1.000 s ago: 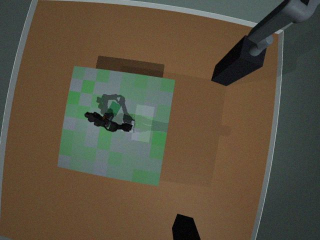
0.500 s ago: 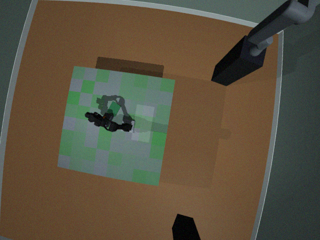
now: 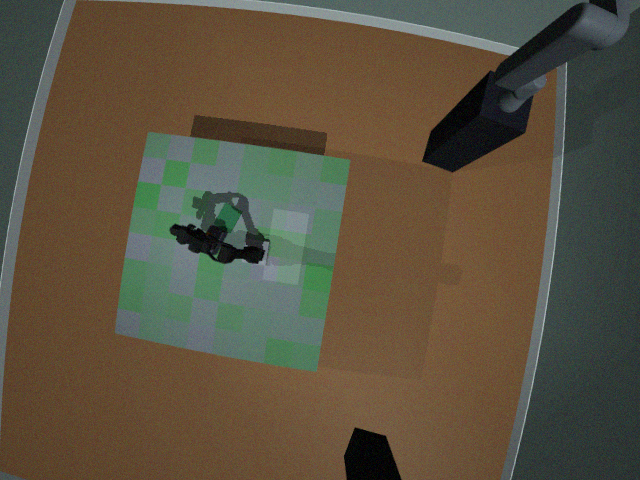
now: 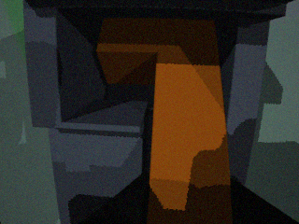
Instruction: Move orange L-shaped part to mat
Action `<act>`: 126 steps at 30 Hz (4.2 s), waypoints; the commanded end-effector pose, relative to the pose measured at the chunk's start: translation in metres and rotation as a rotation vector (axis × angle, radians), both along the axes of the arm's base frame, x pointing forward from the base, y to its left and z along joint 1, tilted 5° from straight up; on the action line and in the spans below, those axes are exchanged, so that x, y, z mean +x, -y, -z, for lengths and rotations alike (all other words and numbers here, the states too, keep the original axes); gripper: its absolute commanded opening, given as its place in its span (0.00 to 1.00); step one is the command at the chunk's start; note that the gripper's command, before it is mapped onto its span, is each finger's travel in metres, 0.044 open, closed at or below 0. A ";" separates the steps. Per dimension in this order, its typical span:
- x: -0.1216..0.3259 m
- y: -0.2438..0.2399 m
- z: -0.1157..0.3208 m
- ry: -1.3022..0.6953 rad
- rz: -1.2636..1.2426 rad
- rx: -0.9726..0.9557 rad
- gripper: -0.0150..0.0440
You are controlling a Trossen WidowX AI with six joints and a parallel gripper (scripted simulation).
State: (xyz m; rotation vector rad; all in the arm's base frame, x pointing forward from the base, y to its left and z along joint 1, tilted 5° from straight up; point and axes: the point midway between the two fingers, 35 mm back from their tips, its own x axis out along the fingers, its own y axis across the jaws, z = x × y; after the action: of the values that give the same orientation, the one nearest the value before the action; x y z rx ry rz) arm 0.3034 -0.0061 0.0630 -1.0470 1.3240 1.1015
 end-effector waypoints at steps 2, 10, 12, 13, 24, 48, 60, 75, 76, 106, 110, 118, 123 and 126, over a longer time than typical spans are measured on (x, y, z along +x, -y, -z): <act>0.000 0.000 0.000 0.001 0.000 0.000 0.25; 0.000 0.000 -0.009 -0.004 -0.002 -0.001 0.25; 0.000 0.000 -0.012 -0.006 -0.003 -0.002 0.25; 0.000 0.000 -0.013 -0.007 -0.003 -0.002 0.25; 0.000 0.001 -0.030 -0.010 -0.004 -0.003 0.25; 0.002 0.001 -0.068 -0.011 -0.005 -0.003 0.25; 0.003 0.001 -0.085 -0.011 -0.005 -0.003 0.25; -0.003 0.025 -0.085 -0.012 -0.005 -0.005 0.25; -0.004 0.030 -0.085 -0.012 -0.005 -0.006 0.25; -0.041 0.157 -0.087 -0.015 -0.005 -0.016 0.25; -0.042 0.161 -0.087 -0.015 -0.005 -0.016 0.25; -0.042 0.161 -0.080 -0.015 -0.005 -0.016 0.25; -0.043 0.161 -0.072 -0.015 -0.005 -0.016 0.25; -0.043 0.161 -0.068 -0.015 -0.005 -0.016 0.25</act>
State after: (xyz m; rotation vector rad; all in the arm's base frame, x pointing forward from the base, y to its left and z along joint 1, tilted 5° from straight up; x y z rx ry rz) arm 0.2629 -0.1674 0.1401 -1.0614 1.3382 1.0899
